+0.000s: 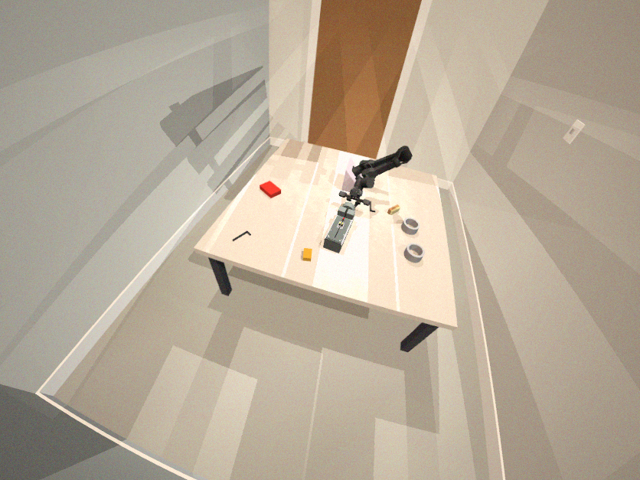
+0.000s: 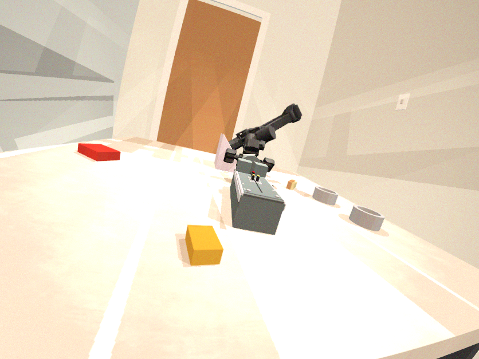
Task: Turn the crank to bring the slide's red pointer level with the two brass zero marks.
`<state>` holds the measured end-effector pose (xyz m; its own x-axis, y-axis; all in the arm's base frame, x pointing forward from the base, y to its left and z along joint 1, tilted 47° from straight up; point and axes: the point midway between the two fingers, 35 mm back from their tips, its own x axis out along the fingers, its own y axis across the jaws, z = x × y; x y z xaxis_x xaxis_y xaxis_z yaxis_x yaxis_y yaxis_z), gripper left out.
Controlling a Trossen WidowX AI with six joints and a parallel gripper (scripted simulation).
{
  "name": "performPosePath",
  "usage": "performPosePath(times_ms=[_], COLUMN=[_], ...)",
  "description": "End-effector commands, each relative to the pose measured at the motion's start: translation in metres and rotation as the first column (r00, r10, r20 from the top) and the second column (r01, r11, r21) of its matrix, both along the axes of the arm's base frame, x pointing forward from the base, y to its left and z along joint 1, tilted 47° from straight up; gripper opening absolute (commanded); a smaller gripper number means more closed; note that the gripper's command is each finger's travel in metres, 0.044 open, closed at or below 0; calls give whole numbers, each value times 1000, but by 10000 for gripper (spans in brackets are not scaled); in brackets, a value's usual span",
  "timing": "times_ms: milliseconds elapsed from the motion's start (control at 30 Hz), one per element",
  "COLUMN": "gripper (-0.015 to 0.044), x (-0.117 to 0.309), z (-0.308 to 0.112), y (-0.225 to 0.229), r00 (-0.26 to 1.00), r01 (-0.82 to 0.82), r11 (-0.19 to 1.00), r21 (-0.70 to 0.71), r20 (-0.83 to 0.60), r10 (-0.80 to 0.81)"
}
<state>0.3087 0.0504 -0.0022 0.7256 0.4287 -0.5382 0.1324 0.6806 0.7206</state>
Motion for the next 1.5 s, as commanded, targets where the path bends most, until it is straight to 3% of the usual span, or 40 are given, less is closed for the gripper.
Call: performPosePath(times_ms=[0,400,1100,1467], gripper=[131,440,440,440], x=[0,0,0,2], z=[0,0,37,79], y=[0,0,-40,-96], r00=[1000,1000,1000,1000], r01=[0,0,-1,2], r11=[1000,1000,1000,1000], r21=[0,0,-4,-15], r20=[0,0,-2,-20], r10=[0,0,1,-2])
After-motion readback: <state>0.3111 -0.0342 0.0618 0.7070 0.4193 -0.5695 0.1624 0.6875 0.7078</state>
